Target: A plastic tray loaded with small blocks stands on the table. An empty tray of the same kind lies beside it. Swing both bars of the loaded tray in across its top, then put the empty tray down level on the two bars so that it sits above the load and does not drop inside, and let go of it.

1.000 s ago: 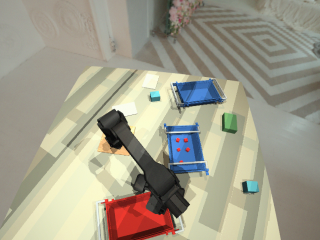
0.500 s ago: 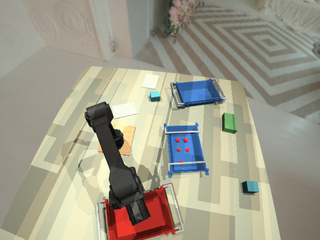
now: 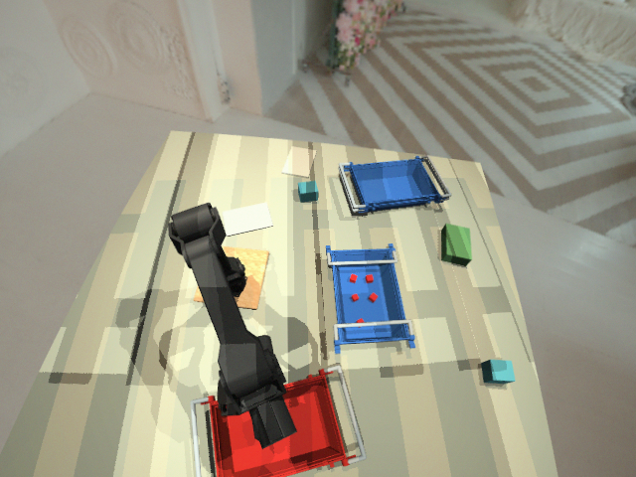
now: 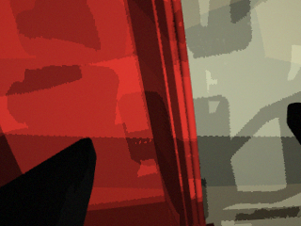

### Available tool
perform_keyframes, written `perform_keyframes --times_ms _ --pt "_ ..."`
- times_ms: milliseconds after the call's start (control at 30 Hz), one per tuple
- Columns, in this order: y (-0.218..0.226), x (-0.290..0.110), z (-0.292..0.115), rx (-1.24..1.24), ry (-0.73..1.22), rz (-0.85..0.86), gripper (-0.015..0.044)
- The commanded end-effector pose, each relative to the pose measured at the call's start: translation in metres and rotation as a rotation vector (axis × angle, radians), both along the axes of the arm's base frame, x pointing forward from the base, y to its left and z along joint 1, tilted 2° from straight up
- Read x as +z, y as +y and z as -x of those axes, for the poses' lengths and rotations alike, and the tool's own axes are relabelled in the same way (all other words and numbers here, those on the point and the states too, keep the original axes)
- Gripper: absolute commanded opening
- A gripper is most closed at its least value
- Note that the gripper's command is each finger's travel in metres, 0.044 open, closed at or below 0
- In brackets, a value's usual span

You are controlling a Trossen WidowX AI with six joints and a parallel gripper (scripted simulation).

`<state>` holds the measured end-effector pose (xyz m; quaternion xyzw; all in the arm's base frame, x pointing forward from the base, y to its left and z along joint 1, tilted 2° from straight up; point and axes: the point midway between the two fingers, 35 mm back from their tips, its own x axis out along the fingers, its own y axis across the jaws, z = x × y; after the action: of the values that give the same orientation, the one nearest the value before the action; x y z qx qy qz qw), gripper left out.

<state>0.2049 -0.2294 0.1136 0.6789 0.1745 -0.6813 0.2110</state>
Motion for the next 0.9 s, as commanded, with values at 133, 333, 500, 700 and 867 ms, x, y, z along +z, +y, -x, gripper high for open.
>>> perform_keyframes --times_ms 133,333,500,700,867 --pt "-0.002 -0.034 0.000 -0.006 0.004 -0.001 0.0440" --pt "-0.002 -0.058 0.001 -0.006 0.004 -0.001 0.0440" --pt "-0.001 -0.064 0.002 -0.006 0.004 -0.001 0.0440" --pt "-0.001 -0.064 0.002 -0.006 0.004 -0.001 0.0367" --pt "-0.001 -0.064 0.002 -0.006 0.004 -0.001 0.0293"
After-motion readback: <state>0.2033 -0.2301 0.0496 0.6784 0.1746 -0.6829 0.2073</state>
